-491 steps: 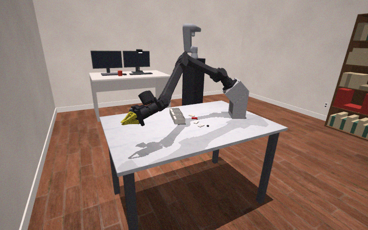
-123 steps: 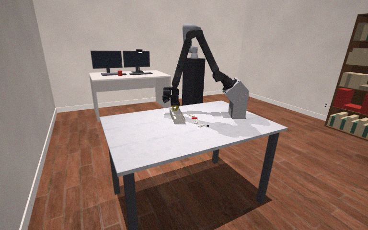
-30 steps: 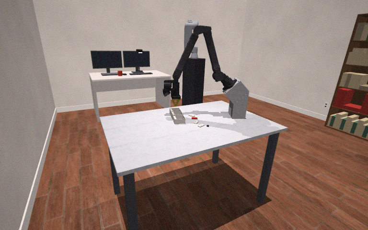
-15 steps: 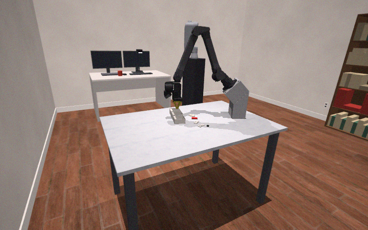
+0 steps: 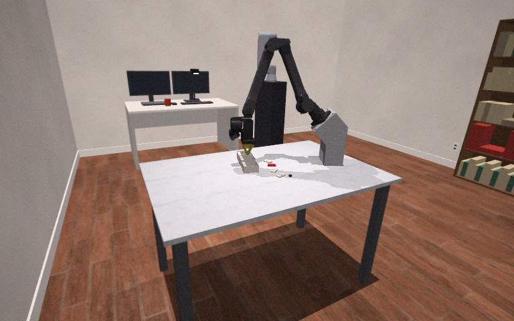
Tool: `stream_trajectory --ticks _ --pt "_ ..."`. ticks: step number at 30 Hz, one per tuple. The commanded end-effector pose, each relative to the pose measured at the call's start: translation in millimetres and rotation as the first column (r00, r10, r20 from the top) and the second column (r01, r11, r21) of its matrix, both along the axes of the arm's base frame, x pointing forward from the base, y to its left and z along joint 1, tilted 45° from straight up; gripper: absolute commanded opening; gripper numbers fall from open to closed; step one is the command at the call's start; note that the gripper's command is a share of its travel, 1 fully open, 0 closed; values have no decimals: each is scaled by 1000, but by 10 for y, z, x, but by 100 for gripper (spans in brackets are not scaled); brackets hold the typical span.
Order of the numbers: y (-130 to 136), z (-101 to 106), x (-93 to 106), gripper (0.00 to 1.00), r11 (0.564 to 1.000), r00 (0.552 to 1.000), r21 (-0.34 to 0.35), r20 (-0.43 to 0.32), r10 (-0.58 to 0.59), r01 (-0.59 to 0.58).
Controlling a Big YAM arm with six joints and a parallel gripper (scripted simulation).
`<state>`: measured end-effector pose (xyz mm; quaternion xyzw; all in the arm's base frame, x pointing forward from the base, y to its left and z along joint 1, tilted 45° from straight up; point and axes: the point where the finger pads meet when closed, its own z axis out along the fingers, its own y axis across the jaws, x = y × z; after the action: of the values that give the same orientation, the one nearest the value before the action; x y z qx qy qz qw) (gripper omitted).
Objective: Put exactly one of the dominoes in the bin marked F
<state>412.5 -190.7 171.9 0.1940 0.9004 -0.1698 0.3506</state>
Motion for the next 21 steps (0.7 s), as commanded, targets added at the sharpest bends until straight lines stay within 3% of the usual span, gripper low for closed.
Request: stream_trajectory --ticks 1,17,20,21 --pt "-104 -34 93 9 1000 1000 -10 6 -2 2" --pt "-279 -245 322 9 1000 1000 -14 14 -2 2" --pt "-243 -242 344 9 1000 1000 -13 14 5 -5" --pt "-242 -149 329 9 1000 1000 -19 28 4 -4"
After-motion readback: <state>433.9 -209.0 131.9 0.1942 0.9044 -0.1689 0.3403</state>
